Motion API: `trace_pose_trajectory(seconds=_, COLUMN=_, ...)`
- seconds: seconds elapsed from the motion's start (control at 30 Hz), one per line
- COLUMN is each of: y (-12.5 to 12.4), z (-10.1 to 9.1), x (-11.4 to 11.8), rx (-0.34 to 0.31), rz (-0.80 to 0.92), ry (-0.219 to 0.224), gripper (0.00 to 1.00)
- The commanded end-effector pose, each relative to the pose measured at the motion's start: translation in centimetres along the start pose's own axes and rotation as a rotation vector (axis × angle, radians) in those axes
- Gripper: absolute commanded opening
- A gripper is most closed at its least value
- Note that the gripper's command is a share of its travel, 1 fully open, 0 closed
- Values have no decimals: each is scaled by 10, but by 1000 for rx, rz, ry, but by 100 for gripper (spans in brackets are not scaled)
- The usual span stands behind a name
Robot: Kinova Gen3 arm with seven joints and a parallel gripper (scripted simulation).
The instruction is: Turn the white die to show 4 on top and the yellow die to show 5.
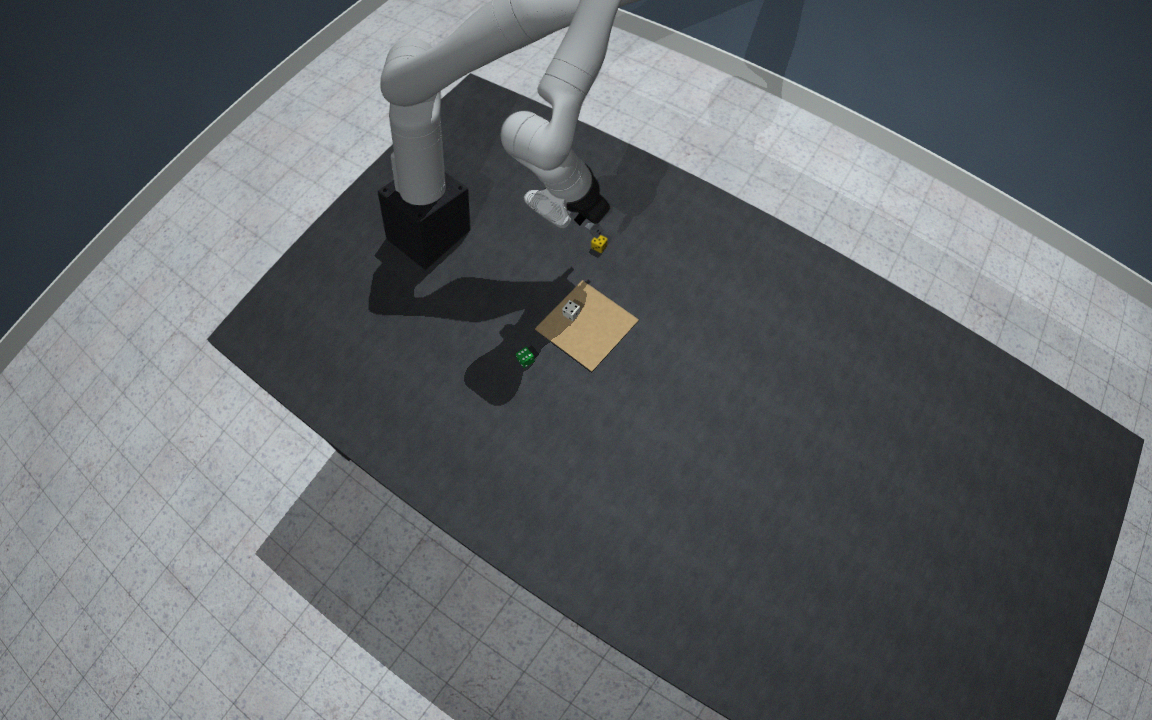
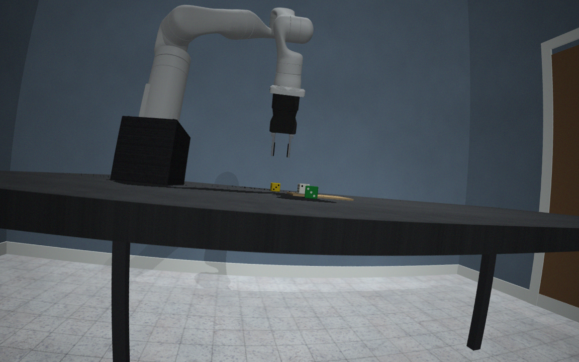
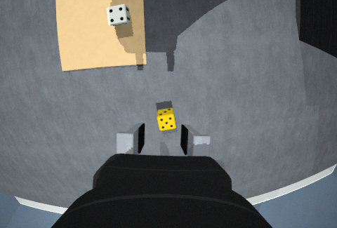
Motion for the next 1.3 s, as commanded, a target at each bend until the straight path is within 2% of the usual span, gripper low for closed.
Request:
trace_pose_trajectory(seconds=0.0, y=35, z=5, x=5, rx=61, rz=-80, ry=17, gripper=79)
trace_pose_trajectory(seconds=0.07, y=42, z=4, x=5, rx=109, rz=-81, ry=0, gripper=79)
trace_pose_trajectory(seconds=0.2, y=50, z=5, x=7, rx=187, rz=-80, ry=9, gripper=79)
trace_pose_trajectory(seconds=0.27, y=50, z=5, x=7, rx=187, rz=-80, ry=9, gripper=79)
trace_pose_trajectory(seconds=0.47, y=60, z=6, x=8, rx=285, rz=-82, ry=7, gripper=79)
trace_pose_trajectory(seconds=0.67, y=68, z=7, x=10, rx=353, rz=-82, ry=6, gripper=79)
trace_pose_trajectory(seconds=0.97, y=73, z=7, x=10, rx=394, rz=-83, ry=-2, gripper=79)
trace_pose_trajectory(seconds=1.23, y=74, z=7, x=10, rx=403, rz=-84, ry=-4, gripper=79)
trace_pose_trajectory(seconds=1.27, y=74, z=7, x=10, rx=403, rz=-84, ry=-4, gripper=100)
Point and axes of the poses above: the point where the finger pads meet when closed, its own z axis out along the fingers, its own x axis across the jaws, y = z × x, the point moved 6 cm from there along -z, back along the fingers, and after that the axes turned 2 degrees about z, right-handed, at the moved point
